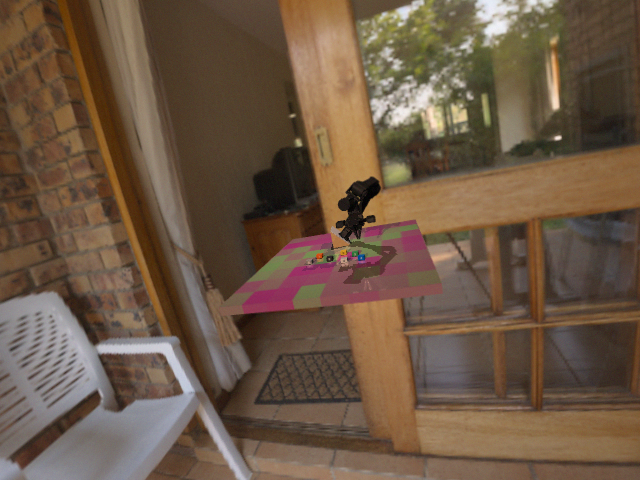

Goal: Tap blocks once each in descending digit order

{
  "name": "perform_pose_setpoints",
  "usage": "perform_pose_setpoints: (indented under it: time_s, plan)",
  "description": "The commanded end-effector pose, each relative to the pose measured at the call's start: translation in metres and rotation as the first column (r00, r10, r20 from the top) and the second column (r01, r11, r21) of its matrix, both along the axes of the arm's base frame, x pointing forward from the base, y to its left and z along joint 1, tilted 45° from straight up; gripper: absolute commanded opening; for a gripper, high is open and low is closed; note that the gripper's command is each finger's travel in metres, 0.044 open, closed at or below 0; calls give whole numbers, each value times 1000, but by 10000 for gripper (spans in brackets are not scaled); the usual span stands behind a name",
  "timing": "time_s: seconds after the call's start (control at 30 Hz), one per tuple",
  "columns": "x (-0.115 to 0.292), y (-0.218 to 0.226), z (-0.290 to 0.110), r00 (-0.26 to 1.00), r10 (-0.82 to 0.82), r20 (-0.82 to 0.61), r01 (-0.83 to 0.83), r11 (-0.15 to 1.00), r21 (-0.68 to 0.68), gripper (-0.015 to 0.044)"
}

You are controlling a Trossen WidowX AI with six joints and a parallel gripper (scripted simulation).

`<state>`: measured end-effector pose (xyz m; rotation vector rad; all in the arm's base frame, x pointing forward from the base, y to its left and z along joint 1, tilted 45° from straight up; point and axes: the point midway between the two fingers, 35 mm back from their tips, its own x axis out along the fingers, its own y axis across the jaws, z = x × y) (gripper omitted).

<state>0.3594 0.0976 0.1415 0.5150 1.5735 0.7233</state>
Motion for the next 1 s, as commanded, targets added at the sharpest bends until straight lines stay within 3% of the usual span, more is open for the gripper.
perform_pose_setpoints:
  time_s: [0.0,0.97]
  plan:
    - [-13,37,-32,999,33,-21,-33,999,-3,20]
    - [-21,64,-59,999,36,-21,-36,999,-3,20]
